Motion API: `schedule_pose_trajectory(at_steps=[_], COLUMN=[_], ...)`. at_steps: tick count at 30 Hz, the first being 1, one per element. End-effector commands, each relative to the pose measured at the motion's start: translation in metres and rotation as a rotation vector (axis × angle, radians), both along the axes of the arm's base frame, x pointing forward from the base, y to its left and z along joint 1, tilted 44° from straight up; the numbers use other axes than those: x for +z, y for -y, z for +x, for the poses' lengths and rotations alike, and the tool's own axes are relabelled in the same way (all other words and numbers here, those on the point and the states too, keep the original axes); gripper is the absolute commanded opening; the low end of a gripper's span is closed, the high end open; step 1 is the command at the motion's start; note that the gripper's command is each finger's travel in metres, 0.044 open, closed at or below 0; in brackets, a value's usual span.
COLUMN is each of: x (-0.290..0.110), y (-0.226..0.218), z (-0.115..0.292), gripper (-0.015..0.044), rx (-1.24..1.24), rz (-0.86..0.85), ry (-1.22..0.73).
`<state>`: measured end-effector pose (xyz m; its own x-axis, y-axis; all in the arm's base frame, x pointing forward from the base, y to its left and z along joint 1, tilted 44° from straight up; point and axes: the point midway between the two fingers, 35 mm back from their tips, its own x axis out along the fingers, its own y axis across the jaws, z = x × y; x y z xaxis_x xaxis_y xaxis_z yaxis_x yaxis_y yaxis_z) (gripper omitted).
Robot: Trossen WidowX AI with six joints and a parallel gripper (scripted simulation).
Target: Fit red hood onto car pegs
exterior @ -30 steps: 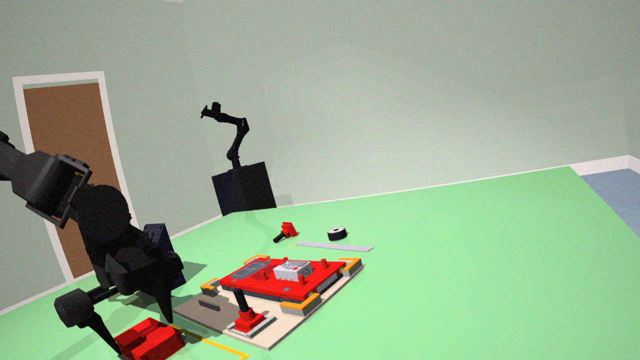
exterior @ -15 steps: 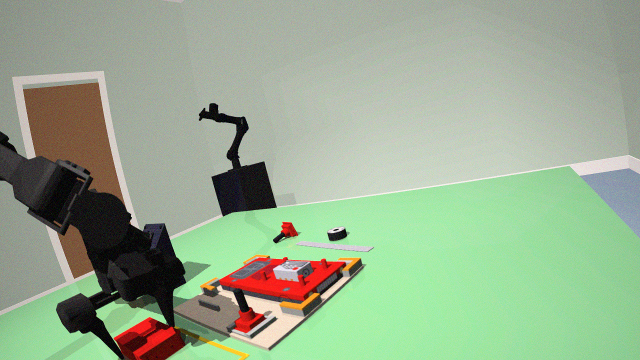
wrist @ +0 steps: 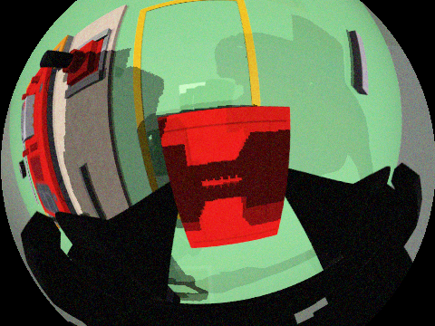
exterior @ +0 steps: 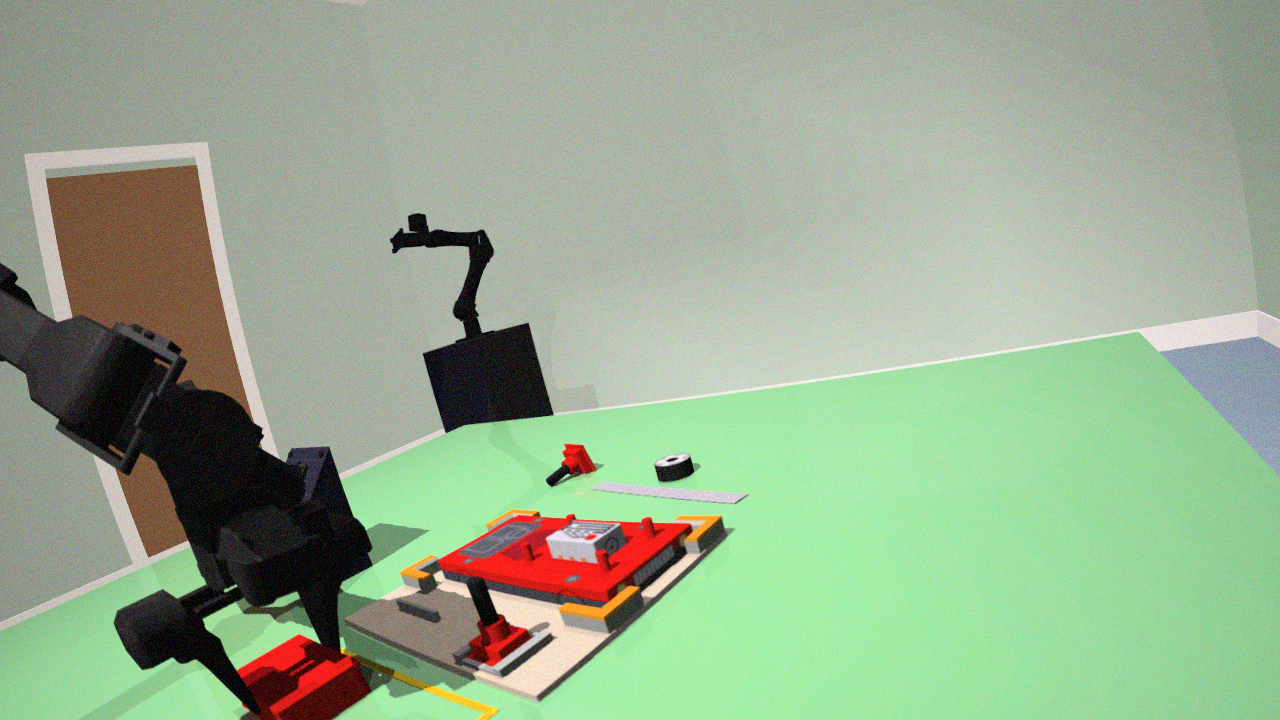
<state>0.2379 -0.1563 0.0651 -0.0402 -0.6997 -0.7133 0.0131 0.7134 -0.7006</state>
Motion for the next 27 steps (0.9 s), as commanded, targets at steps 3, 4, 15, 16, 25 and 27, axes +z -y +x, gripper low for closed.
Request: schedule_pose_trajectory(at_steps=[3,4,15,16,25,27], x=[0.0,0.0,0.019,0.021,0.051,0.056], y=[0.0,0.0,-0.019,-0.021,-0.05,-0.056], z=[0.0,0.0,0.001,0.002,0.003,0.004], gripper=[0.0275,0.0249,0.0,0.0,0.0,0.0], rx=[-0.001,0.0,0.0,0.0,0.0,0.0], rz=[-0.002,0.0,0.001,0.001,0.003,0.003], ry=[0.001,0.0,0.0,0.0,0.0,0.0])
